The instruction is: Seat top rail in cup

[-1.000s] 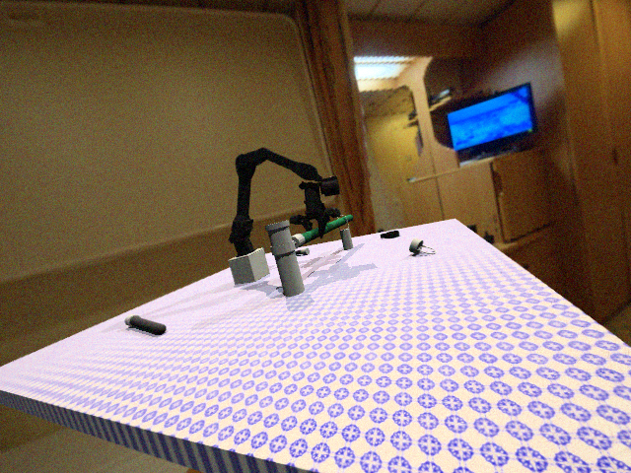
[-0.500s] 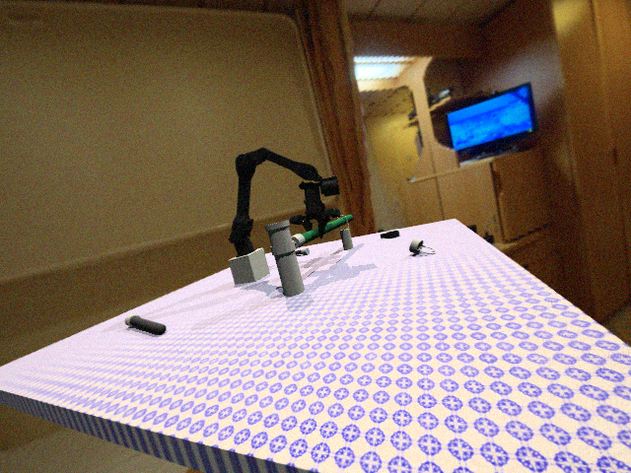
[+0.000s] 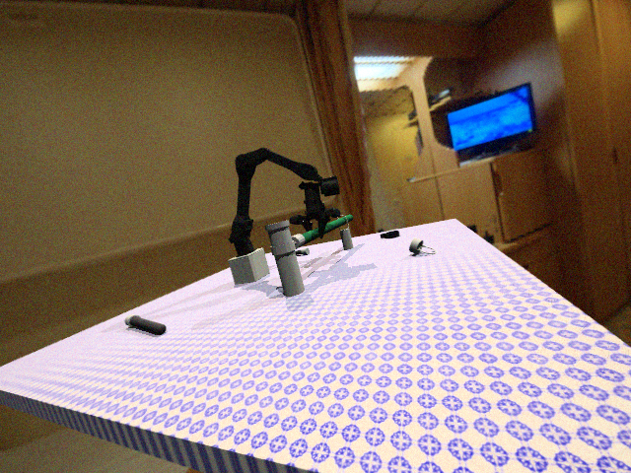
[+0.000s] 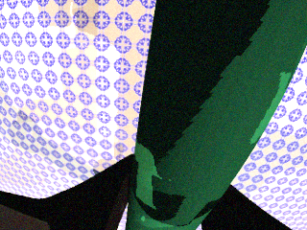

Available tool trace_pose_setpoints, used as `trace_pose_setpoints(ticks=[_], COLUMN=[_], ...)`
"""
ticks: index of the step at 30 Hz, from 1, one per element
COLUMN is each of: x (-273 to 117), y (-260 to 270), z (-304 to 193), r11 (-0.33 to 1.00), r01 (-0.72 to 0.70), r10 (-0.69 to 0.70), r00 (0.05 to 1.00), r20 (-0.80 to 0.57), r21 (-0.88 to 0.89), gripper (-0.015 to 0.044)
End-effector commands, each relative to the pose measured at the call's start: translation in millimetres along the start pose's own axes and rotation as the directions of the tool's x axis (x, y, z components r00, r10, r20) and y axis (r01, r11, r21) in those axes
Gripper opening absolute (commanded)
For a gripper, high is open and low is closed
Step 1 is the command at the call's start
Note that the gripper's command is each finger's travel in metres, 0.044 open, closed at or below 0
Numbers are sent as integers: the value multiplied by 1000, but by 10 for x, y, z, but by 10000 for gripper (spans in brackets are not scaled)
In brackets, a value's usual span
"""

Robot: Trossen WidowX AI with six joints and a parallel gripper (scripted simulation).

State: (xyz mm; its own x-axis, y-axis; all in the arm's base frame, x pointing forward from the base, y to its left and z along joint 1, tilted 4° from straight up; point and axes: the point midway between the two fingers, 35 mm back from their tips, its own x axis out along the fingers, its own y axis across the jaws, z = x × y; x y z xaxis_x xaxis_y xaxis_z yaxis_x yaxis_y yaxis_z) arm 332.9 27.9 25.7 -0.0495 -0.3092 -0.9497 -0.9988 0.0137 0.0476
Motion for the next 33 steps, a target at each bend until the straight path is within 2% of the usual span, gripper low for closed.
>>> trace_pose_setpoints(ticks=[1,33], x=[-1,6], y=[-9,-3], z=[-34,-5], r11=[1000,1000], r01=[3,-2], r10=[-3,2], r00=[1000,1000], r20=[-9,9], r21=[-3,-3], gripper=[0,0])
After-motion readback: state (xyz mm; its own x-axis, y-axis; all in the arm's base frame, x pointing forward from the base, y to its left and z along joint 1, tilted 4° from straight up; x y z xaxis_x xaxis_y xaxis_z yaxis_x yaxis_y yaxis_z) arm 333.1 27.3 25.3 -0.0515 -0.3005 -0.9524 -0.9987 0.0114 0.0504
